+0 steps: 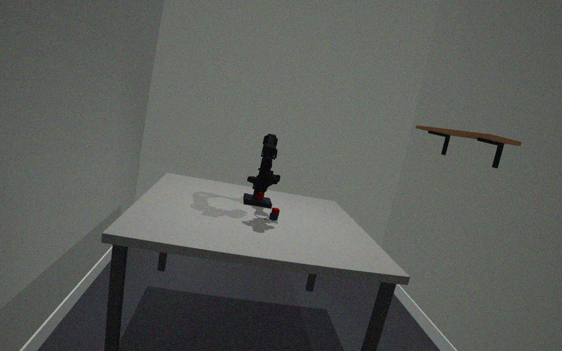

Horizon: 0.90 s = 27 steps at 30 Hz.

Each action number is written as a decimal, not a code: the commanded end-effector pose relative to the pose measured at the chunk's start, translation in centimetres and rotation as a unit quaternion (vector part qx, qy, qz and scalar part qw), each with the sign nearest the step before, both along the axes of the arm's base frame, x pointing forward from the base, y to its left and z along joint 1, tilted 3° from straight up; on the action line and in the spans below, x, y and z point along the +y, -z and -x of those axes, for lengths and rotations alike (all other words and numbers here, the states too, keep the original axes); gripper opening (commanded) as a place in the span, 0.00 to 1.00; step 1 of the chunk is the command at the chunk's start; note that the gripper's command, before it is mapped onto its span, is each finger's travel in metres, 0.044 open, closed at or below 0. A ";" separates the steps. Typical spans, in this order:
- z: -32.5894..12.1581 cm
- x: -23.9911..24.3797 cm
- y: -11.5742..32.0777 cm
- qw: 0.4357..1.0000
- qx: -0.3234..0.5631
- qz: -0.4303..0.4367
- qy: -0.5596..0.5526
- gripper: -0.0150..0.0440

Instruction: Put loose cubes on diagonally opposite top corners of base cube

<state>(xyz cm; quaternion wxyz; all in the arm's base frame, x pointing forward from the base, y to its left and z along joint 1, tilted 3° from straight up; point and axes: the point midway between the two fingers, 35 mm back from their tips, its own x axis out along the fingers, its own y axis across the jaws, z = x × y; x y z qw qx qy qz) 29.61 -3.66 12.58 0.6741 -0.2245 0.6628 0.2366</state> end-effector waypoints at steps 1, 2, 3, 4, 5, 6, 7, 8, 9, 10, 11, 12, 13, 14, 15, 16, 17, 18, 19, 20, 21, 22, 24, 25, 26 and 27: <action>0.2 1.2 0.2 0.999 0.004 -0.002 0.035 0.43; 0.2 1.5 0.2 0.999 0.004 -0.003 0.045 0.43; 0.2 1.8 0.2 0.998 0.004 -0.003 0.055 0.43; 0.2 2.1 0.2 0.998 0.005 -0.003 0.064 0.43; 0.2 2.5 0.2 0.997 0.005 -0.004 0.074 0.43; 0.2 2.8 0.2 0.996 0.005 -0.004 0.084 0.43; 0.2 3.1 0.2 0.996 0.006 -0.005 0.093 0.43; 0.2 3.4 0.2 0.995 0.006 -0.005 0.103 0.43; 0.2 3.7 0.2 0.994 0.007 -0.006 0.113 0.43; 0.3 4.1 0.2 0.992 0.007 -0.006 0.123 0.43; 0.3 4.4 0.3 0.991 0.007 -0.007 0.132 0.43; 0.3 4.7 0.3 0.990 0.008 -0.007 0.142 0.43; 0.4 5.0 0.3 0.988 0.008 -0.007 0.151 0.43; 0.4 5.3 0.3 0.987 0.009 -0.008 0.161 0.43; 0.5 5.7 0.3 0.985 0.009 -0.008 0.171 0.43; 0.5 6.0 0.3 0.984 0.010 -0.008 0.180 0.43; 0.6 6.3 0.3 0.982 0.010 -0.009 0.190 0.43; 0.6 6.6 0.3 0.980 0.011 -0.009 0.199 0.43; 0.7 6.9 0.3 0.978 0.012 -0.010 0.209 0.43; 0.7 7.2 0.3 0.976 0.012 -0.010 0.218 0.43; 0.8 7.6 0.3 0.974 0.013 -0.010 0.228 0.43; 0.9 7.9 0.3 0.971 0.013 -0.011 0.237 0.43; 1.0 8.5 0.3 0.966 0.015 -0.011 0.256 0.43; 1.1 8.8 0.3 0.964 0.015 -0.011 0.266 0.43; 1.2 9.1 0.3 0.961 0.016 -0.012 0.275 0.43; 1.2 9.4 0.3 0.958 0.016 -0.012 0.284 0.43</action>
